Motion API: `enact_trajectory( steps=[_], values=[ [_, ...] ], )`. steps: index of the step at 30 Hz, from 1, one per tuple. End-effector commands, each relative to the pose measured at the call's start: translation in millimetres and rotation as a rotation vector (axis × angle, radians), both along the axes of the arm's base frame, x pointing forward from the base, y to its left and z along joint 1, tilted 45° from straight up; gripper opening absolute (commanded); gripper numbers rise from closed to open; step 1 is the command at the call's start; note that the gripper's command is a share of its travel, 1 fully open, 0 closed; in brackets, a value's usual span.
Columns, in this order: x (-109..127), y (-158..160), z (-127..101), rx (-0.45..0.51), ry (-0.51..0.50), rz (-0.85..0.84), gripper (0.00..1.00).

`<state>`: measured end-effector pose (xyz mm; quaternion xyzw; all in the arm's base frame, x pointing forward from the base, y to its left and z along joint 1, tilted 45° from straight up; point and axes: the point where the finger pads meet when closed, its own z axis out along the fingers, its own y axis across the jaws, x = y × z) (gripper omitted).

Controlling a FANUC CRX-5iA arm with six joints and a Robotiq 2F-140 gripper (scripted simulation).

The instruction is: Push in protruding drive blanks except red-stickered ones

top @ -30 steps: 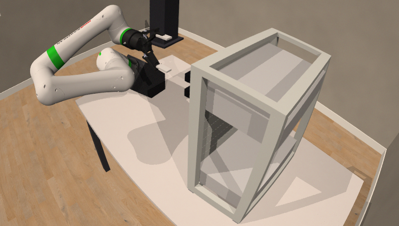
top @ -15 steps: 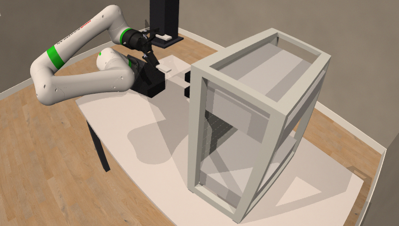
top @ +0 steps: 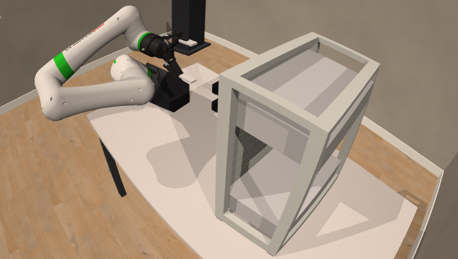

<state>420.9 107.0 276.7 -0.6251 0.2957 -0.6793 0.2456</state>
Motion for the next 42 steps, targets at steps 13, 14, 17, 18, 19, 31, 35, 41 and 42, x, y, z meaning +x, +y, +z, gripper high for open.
enact_trajectory(
  steps=[13,14,17,18,19,31,35,41,42],
  values=[
    [0,0,0,0.000,0.000,0.000,1.00],
    [0,0,0,0.000,0.000,0.000,1.00],
    [0,0,0,0.000,0.000,0.000,1.00],
    [0,0,0,0.000,0.000,0.000,1.00],
    [0,0,0,0.000,0.000,0.000,1.00],
    [2,1,-1,0.000,0.000,0.000,1.00],
    [8,3,-3,0.000,0.000,0.000,1.00],
    [19,7,-7,0.000,0.000,0.000,1.00],
    [22,8,-9,0.000,0.000,0.000,1.00]
  ],
)
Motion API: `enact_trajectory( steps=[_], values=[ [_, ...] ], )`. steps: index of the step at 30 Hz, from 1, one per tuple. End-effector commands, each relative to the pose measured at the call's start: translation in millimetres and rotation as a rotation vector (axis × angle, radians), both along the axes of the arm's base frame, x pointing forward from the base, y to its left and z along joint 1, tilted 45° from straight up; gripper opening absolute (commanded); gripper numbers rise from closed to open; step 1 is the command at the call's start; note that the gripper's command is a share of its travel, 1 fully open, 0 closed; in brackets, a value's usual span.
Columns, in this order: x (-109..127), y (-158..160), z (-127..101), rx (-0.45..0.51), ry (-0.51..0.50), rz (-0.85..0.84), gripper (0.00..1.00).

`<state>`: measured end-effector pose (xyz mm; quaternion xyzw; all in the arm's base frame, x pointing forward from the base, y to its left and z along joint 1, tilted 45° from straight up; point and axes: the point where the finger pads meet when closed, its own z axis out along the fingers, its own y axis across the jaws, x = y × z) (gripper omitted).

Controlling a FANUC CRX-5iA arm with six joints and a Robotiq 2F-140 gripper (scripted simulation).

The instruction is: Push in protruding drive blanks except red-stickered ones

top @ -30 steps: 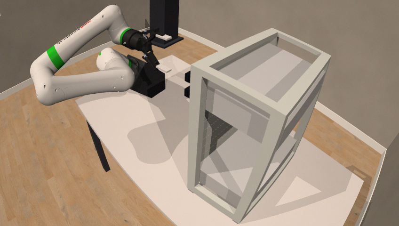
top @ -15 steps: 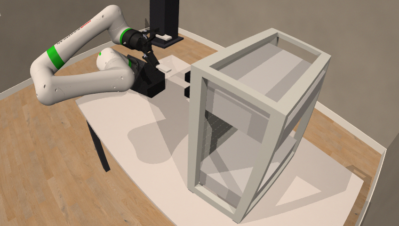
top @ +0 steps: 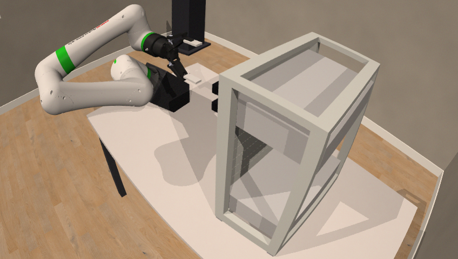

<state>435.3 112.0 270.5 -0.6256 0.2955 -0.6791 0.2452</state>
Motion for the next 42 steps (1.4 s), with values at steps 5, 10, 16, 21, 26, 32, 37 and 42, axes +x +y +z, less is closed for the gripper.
enact_trajectory(
  steps=[5,10,16,21,26,32,37,42],
  values=[
    [27,10,-11,0.001,-0.001,0.000,1.00],
    [52,18,-21,0.001,-0.001,0.000,1.00],
    [73,25,-29,0.001,-0.001,0.000,1.00],
    [99,34,-40,0.001,-0.001,0.000,1.00],
    [120,41,-49,0.001,-0.001,0.000,1.00],
    [130,45,-53,0.001,-0.001,0.000,1.00],
    [135,47,-55,0.001,-0.001,0.000,1.00],
    [136,47,-55,0.001,-0.001,0.000,1.00]
  ],
)
